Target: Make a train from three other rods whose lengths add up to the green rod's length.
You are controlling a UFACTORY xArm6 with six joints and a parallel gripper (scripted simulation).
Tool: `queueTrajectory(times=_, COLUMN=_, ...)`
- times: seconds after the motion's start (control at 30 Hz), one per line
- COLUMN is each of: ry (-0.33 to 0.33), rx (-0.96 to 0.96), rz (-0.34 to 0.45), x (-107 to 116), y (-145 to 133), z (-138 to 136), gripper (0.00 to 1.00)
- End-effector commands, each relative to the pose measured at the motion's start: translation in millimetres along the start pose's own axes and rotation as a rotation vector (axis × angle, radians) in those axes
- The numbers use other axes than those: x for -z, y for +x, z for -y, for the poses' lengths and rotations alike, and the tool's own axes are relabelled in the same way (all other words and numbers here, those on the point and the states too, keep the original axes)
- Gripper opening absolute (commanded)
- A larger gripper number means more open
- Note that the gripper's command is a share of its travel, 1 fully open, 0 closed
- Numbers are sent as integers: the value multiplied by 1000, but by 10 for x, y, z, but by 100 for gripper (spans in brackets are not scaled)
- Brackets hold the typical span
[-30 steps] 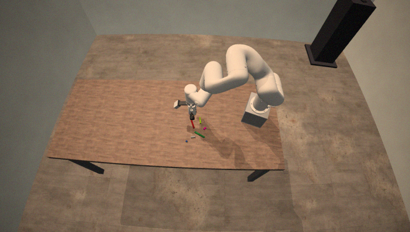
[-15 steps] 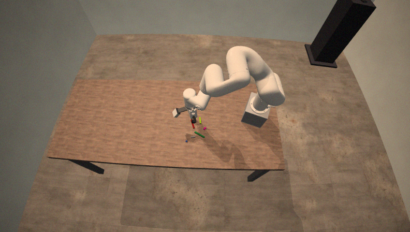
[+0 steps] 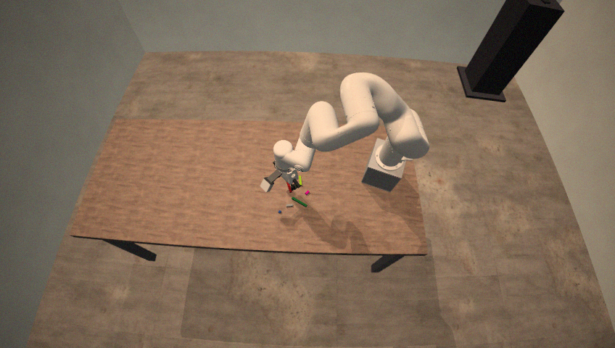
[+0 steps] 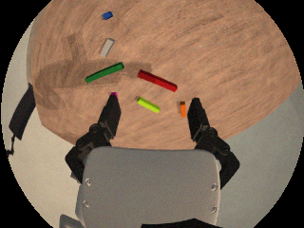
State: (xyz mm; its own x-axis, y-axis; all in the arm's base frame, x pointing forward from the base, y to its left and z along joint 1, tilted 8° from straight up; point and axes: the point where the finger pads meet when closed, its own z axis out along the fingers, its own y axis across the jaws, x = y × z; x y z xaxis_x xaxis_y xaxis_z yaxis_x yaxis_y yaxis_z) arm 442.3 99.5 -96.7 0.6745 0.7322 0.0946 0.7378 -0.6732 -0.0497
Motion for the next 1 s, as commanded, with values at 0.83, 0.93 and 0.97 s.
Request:
queueTrajectory(times=0.83, ry=-3, rx=771, rz=-24, x=24, y=408, z=438, gripper=100)
queueTrajectory(times=0.93, ry=-3, rx=771, rz=-24, x=24, y=408, z=438, gripper=100)
queueTrajectory(times=0.97, ry=-3, rx=771, rz=-24, x=24, y=408, z=438, gripper=100)
